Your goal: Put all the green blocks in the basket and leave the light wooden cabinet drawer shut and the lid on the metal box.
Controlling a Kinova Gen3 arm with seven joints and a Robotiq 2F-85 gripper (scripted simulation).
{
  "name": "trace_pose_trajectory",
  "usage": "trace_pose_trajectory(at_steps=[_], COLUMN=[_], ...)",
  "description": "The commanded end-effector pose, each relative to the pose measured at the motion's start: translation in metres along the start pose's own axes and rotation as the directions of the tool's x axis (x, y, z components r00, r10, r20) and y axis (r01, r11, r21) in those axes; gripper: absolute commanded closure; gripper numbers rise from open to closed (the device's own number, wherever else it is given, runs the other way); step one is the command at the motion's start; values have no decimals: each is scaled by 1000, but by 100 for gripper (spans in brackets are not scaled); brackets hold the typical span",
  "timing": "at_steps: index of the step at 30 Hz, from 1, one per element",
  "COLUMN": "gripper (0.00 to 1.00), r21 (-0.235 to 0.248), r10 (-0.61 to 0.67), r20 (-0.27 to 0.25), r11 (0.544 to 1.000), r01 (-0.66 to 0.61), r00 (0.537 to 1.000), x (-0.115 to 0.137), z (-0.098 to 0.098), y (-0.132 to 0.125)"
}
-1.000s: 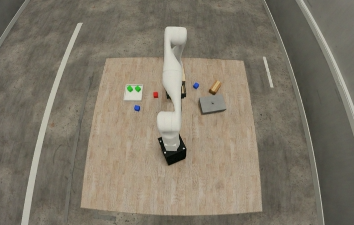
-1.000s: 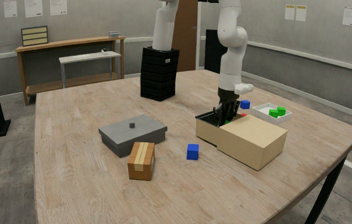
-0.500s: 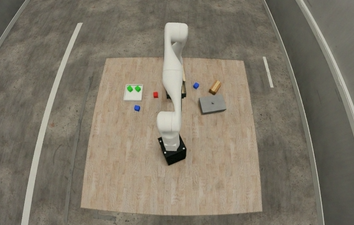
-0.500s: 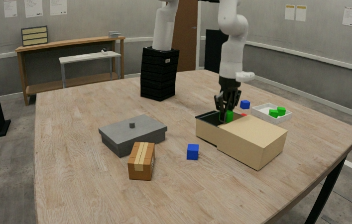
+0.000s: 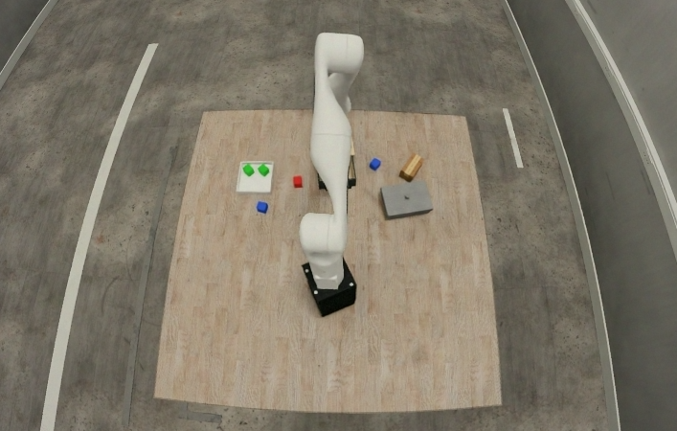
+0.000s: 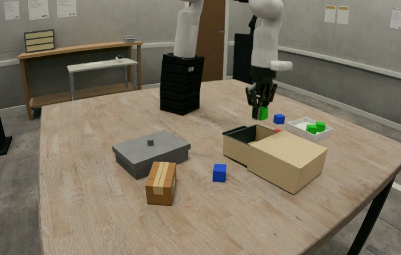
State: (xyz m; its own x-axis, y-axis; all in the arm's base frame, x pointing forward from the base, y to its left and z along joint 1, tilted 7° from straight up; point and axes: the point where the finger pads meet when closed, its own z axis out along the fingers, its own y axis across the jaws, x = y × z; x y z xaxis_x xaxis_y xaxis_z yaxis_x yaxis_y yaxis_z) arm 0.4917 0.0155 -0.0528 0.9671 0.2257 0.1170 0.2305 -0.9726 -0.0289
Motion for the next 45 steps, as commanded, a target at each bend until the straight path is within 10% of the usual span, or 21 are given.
trace_pose_trajectory(at_steps=[1,16,45], gripper=[90,90,90], r21=[0,0,0], r10=[0,0,62], r20=[-2,-2,-2], r11=[1000,1000,998], r01=[0,0,-62], r00=[1000,1000,998], x=[1,1,1], z=[-13,-44,-46], y=[0,0,-8])
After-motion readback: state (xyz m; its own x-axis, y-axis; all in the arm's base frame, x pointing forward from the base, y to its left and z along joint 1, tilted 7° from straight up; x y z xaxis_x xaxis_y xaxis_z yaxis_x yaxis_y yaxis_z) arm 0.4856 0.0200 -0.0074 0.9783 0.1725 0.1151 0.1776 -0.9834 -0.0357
